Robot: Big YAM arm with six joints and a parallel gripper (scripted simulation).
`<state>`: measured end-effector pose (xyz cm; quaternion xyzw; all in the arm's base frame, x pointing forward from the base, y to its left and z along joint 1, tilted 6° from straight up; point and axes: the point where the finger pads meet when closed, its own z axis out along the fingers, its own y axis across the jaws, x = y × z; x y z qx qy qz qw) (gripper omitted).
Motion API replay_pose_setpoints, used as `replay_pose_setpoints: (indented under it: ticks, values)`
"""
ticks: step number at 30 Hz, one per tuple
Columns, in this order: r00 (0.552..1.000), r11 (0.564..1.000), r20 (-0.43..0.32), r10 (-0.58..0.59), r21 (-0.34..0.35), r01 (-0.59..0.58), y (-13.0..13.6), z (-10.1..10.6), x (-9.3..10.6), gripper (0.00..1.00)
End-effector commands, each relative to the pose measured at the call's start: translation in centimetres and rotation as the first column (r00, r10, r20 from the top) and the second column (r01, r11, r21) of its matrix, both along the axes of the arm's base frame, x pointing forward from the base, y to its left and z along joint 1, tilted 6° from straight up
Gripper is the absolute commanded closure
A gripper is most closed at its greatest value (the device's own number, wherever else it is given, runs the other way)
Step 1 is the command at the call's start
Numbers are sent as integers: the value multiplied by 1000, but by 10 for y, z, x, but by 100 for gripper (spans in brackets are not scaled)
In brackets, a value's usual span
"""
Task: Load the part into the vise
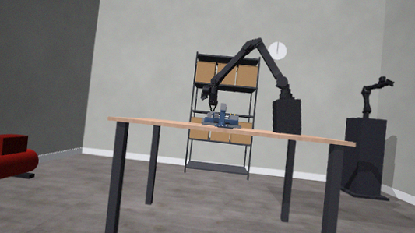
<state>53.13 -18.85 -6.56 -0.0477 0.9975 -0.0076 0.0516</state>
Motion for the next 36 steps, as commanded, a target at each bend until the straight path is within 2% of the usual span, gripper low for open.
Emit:
replay_pose_setpoints:
  ticks: [1,36]
  values:
    - [999,1000,34,2,-13,-2,5,15,10,100]
    - [999,1000,34,2,-13,-2,15,15,10,100]
